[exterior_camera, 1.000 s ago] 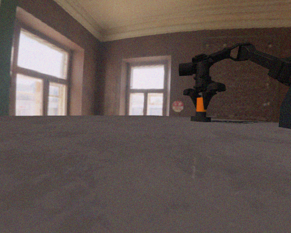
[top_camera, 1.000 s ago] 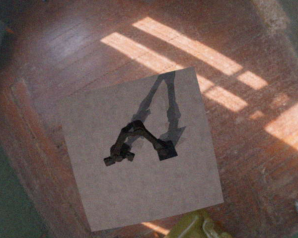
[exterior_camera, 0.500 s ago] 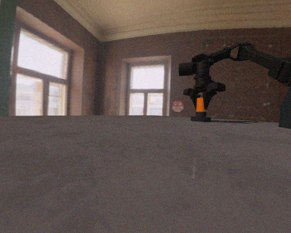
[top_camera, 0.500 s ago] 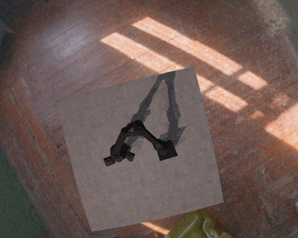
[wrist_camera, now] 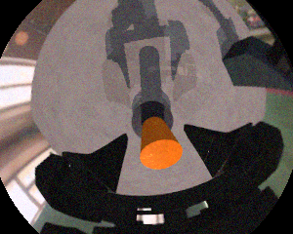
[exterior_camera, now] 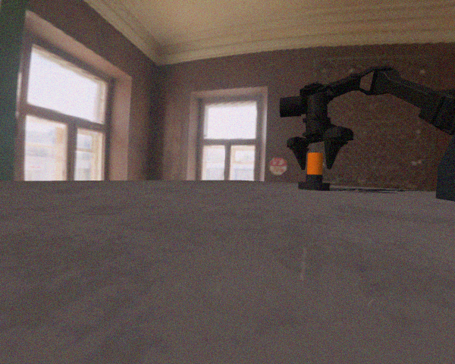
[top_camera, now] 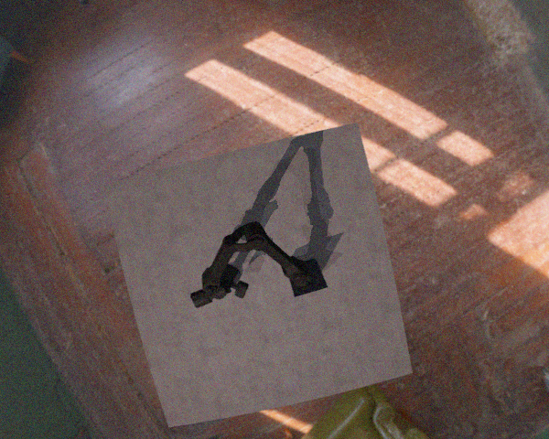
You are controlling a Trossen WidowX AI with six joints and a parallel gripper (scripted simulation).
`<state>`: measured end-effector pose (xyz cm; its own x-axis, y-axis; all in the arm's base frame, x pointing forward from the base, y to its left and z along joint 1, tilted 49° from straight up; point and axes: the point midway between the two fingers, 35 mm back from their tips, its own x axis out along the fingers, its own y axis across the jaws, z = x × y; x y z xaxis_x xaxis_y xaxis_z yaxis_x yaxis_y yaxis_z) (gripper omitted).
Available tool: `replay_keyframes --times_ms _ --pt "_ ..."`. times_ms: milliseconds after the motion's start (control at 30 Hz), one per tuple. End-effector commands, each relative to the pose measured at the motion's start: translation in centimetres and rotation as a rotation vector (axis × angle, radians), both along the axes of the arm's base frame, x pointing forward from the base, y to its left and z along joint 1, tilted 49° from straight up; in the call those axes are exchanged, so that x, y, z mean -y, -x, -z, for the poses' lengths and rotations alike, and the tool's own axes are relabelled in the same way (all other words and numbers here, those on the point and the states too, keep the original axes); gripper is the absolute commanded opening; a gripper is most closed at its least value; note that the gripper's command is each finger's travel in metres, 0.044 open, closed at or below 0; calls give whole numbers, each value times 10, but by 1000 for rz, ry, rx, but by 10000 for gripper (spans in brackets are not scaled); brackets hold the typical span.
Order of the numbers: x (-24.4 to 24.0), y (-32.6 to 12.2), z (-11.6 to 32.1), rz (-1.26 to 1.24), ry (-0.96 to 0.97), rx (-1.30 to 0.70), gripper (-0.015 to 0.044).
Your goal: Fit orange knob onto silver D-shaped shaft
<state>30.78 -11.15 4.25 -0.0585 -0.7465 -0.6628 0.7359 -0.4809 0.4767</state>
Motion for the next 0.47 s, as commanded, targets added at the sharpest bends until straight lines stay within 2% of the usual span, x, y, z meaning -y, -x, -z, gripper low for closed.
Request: replay_keyframes --times_ms 0,133,433 --pt "-29 -8 -21 -9 -13 16 440" --pt "-68 -6 -58 -5 -6 9 440" --pt "-70 -10 -58 -5 -5 9 440"
